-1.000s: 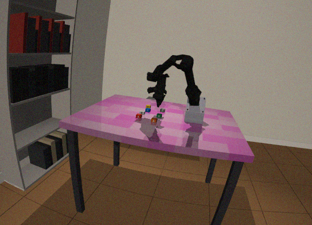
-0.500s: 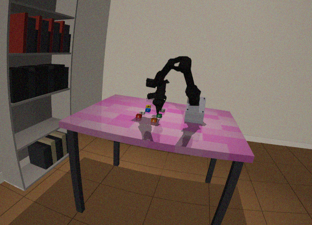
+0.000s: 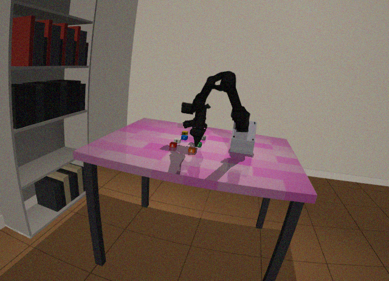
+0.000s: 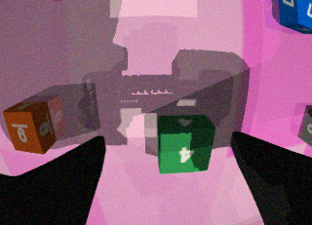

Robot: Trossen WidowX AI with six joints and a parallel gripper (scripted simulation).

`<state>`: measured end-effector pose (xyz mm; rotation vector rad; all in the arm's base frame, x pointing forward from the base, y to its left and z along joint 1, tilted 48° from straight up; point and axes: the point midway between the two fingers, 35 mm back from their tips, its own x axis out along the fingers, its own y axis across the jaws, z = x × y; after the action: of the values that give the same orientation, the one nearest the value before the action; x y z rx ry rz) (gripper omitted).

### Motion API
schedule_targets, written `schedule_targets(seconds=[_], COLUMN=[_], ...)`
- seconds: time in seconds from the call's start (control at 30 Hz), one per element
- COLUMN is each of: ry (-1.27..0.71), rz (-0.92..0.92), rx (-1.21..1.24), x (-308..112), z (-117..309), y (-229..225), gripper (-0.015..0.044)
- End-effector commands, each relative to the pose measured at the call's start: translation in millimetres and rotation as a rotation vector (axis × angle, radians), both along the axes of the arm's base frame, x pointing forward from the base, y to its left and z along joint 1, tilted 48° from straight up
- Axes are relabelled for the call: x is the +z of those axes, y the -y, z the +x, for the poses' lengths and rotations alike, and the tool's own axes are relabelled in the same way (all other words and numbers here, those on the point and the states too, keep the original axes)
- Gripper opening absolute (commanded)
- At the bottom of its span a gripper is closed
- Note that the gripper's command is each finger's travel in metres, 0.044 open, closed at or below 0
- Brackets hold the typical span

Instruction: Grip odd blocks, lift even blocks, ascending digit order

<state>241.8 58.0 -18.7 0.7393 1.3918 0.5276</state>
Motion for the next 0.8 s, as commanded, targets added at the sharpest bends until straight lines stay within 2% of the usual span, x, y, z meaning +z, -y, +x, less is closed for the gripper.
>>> schedule_targets(seconds=[0.0,0.37,0.77], ry=[-0.004,-0.004,-0.004], rz=[0.008,0.008,0.008], rx=[-0.006,-0.006,-0.006], x=[-3.0,-3.0,-3.0], z=[0.0,0.0,0.0], y=[-4.2,-4.2,-4.2], gripper=[0.0400,0.0120,0.0120])
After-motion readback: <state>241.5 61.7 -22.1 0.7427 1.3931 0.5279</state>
